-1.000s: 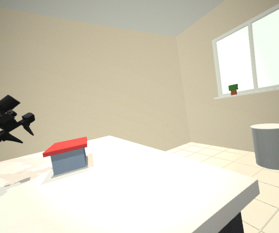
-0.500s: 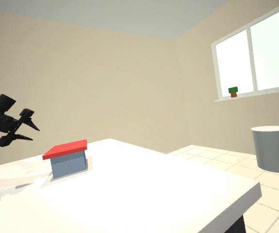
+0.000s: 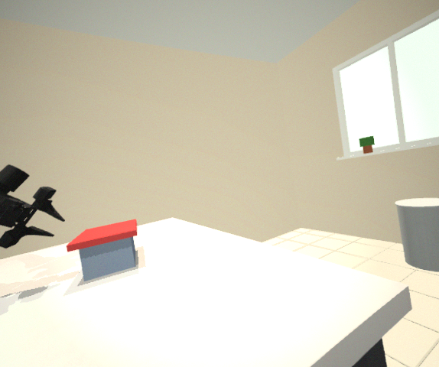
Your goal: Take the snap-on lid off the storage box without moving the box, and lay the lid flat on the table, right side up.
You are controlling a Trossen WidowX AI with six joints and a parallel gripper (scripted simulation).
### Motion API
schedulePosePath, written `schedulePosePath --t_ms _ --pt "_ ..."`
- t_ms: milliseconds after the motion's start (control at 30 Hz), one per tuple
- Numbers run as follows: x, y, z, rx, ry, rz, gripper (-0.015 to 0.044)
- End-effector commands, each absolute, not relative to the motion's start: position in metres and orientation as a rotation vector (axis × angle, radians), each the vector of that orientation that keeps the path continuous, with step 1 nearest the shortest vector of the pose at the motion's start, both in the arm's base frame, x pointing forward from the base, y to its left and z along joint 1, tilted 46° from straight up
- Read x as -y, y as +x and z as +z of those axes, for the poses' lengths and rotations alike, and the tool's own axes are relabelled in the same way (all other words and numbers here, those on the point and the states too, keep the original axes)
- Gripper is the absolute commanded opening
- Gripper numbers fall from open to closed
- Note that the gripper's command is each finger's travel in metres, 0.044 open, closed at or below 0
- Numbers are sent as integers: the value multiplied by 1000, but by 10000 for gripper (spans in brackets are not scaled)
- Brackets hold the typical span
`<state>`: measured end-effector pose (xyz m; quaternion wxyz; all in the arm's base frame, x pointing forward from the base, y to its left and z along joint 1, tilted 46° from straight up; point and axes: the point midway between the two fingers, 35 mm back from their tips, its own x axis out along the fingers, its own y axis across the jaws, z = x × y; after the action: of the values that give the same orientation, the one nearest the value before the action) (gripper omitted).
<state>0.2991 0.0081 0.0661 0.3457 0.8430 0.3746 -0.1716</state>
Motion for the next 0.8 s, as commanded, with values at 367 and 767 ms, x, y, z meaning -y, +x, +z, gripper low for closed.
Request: schedulePosePath --t_ms 367,767 --pt "-18 311 55 -969 2183 -445 235" --pt "-27 325 45 -969 2182 -445 235"
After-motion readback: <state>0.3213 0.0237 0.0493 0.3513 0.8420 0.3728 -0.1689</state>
